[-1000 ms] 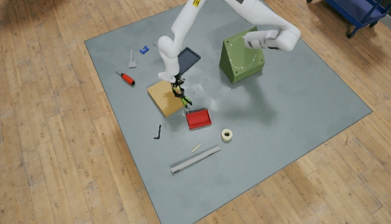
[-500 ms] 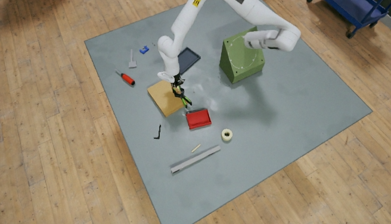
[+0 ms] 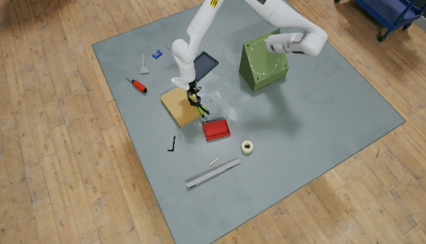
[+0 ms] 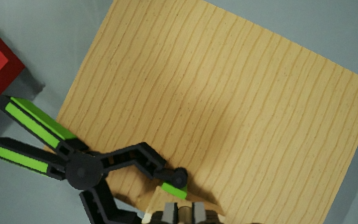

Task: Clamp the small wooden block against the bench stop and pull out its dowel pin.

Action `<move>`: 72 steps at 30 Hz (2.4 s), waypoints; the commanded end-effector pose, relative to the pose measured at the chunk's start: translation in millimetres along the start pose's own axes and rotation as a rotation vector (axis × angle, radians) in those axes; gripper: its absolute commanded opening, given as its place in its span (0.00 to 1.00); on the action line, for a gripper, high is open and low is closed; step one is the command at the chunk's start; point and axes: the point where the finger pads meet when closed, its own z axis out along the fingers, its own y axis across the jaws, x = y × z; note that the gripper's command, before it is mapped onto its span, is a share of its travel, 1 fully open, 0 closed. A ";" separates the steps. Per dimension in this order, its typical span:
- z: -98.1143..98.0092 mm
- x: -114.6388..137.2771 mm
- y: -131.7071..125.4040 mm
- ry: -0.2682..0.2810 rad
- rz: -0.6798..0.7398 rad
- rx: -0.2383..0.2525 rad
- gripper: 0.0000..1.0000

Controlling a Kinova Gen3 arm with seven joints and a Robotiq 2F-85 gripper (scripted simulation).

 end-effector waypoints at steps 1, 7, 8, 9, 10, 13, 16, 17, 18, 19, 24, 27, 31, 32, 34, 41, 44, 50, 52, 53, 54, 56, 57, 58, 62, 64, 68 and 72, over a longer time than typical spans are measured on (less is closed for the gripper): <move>-1.8 0.8 0.8 0.002 0.021 -0.003 0.10; -1.8 0.8 0.8 0.002 0.041 -0.003 0.10; -1.8 0.8 0.8 0.002 0.047 -0.003 0.10; -1.8 0.8 0.8 0.002 0.052 -0.003 0.10; -1.8 0.8 0.8 0.002 0.057 -0.003 0.10; -1.9 0.8 0.8 0.002 0.073 -0.003 0.10; -1.9 0.8 0.8 0.002 0.088 -0.003 0.10; -1.9 0.8 0.8 0.002 0.094 -0.003 0.10; -1.9 0.8 0.8 0.002 0.099 -0.003 0.10; -1.9 0.8 0.8 0.002 0.104 -0.003 0.10; -1.9 0.8 0.8 0.002 0.120 -0.003 0.10; -1.9 0.8 0.8 0.002 0.137 -0.003 0.10; -1.9 0.8 0.8 0.002 0.159 -0.003 0.10; -2.0 0.8 0.8 0.002 0.164 -0.003 0.10; -2.0 0.8 0.8 0.002 0.175 -0.003 0.10; -2.0 0.8 0.8 0.002 0.203 -0.003 0.10; -2.0 0.8 0.8 0.002 0.221 -0.003 0.10; -2.0 0.8 0.8 0.002 0.255 -0.002 0.10; -2.1 0.8 0.8 0.002 0.267 -0.002 0.10; -2.1 0.8 0.8 0.002 0.273 -0.002 0.10; -2.1 0.8 0.8 0.002 0.279 -0.002 0.10; -2.1 0.8 0.8 0.003 0.290 -0.002 0.10; -2.1 0.8 0.8 0.003 0.290 -0.002 0.10; -2.1 0.8 0.8 0.003 0.290 -0.002 0.10; -2.1 0.8 0.8 0.003 0.314 -0.002 0.10; -2.1 0.8 0.8 0.003 0.326 -0.002 0.10; -2.1 0.8 0.8 0.003 0.351 -0.002 0.10; -2.2 0.8 0.8 0.003 0.375 -0.002 0.10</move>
